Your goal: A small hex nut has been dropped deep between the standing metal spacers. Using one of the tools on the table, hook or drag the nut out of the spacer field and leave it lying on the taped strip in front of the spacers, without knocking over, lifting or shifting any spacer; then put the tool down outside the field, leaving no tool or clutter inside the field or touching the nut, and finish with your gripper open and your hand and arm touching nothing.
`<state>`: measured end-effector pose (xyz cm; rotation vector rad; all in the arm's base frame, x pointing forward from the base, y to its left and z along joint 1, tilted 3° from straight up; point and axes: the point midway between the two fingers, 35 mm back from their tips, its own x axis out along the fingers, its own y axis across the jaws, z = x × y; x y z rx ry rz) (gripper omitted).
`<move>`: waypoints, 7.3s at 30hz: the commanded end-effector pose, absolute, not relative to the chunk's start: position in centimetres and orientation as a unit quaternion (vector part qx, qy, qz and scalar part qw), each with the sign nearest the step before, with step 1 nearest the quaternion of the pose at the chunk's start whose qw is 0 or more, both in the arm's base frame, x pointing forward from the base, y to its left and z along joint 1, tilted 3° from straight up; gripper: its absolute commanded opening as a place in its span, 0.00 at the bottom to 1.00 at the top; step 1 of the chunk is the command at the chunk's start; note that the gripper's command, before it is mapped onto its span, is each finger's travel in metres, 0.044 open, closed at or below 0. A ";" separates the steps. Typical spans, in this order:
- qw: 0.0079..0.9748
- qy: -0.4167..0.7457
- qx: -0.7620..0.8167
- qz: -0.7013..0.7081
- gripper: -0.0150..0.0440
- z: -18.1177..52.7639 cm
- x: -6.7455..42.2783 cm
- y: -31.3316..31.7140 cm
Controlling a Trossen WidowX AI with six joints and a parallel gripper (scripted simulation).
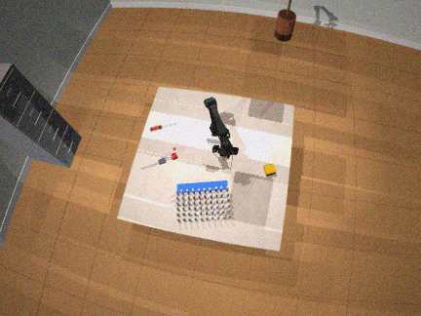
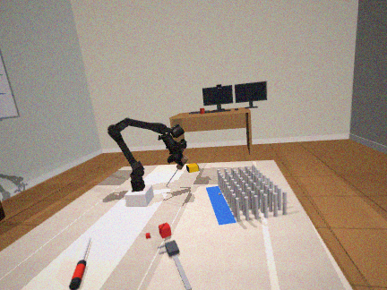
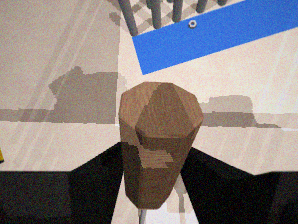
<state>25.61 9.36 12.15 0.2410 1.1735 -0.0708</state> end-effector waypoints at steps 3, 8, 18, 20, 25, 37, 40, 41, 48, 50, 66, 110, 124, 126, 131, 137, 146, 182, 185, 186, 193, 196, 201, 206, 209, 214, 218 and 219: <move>0.836 0.547 0.020 0.031 0.25 12.7 25.9 10.6; 0.835 0.543 -0.052 0.079 0.25 12.7 25.9 11.6; 0.813 0.521 -0.194 0.173 0.25 12.8 25.8 13.6; 0.806 0.514 -0.222 0.191 0.25 12.8 25.7 14.0; 0.784 0.495 -0.290 0.236 0.25 12.8 25.6 15.0; 0.710 0.433 -0.443 0.335 0.25 12.9 25.0 17.5; 0.687 0.414 -0.479 0.357 0.25 12.9 24.9 18.1; 0.679 0.408 -0.491 0.364 0.25 12.9 24.8 18.3; 0.616 0.358 -0.568 0.411 0.25 12.9 24.3 19.8; 0.597 0.343 -0.589 0.424 0.25 12.9 24.2 20.2; 0.419 0.210 -0.728 0.500 0.25 12.8 22.8 23.4; -0.090 -0.146 -0.843 0.510 0.25 12.6 17.8 30.6; -0.090 -0.146 -0.843 0.510 0.25 11.2 17.9 31.0; -0.089 -0.146 -0.843 0.510 0.25 11.0 17.9 31.0; -0.089 -0.146 -0.843 0.510 0.25 10.4 18.0 31.1; -0.089 -0.146 -0.843 0.510 0.25 9.7 18.0 31.3; -0.089 -0.146 -0.843 0.510 0.25 8.6 18.0 31.5; -0.089 -0.146 -0.843 0.510 0.25 4.4 18.1 31.8; -0.089 -0.146 -0.843 0.510 0.25 4.1 18.1 31.8; -0.089 -0.146 -0.843 0.510 0.25 4.0 18.1 31.8; -0.089 -0.146 -0.843 0.510 0.25 3.2 18.1 31.8; -0.089 -0.146 -0.843 0.510 0.25 2.8 18.0 31.7; -0.089 -0.146 -0.843 0.510 0.25 2.3 18.0 31.7; -0.089 -0.146 -0.843 0.510 0.25 1.7 18.0 31.6; -0.089 -0.146 -0.843 0.510 0.25 1.4 18.0 31.6; -0.089 -0.146 -0.843 0.510 0.25 0.8 17.9 31.5; -0.089 -0.146 -0.843 0.510 0.25 0.4 17.9 31.5; -0.089 -0.146 -0.843 0.510 0.25 0.3 17.9 31.5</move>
